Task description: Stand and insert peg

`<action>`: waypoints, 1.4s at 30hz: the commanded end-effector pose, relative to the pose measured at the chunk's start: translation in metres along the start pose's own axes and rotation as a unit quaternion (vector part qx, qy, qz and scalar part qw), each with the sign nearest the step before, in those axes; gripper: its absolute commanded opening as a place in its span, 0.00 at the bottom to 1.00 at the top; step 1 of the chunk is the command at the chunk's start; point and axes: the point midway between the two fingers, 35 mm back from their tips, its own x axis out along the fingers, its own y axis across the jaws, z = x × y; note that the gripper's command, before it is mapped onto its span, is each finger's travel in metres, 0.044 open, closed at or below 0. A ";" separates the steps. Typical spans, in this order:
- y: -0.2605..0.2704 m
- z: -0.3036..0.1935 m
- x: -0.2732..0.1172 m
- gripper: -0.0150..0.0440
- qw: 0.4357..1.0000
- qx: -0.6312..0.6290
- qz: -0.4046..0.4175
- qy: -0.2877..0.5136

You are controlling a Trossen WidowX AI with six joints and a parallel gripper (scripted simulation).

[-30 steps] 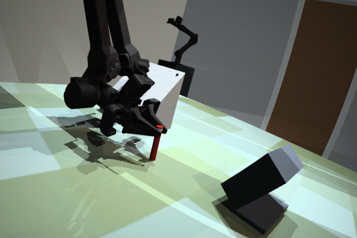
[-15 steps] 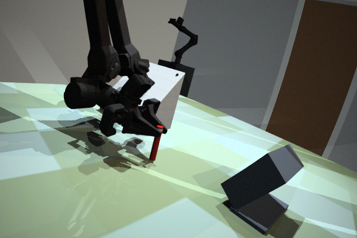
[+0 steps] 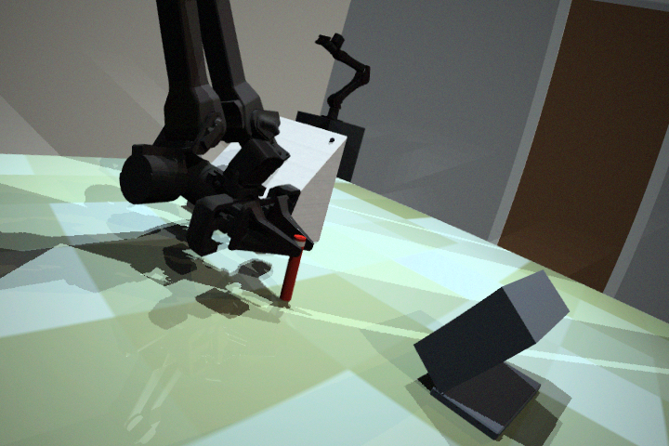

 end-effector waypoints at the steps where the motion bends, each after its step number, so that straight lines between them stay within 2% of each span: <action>1: 0.000 0.000 0.000 0.47 1.000 0.000 0.000 0.000; 13: 0.000 0.000 0.000 0.47 1.000 0.000 0.000 0.000; 25: 0.000 0.000 0.000 1.00 1.000 0.000 0.000 0.000; 33: -0.002 0.004 0.002 1.00 1.000 -0.001 0.004 0.002; 42: -0.013 0.071 0.016 1.00 0.999 -0.013 0.031 0.020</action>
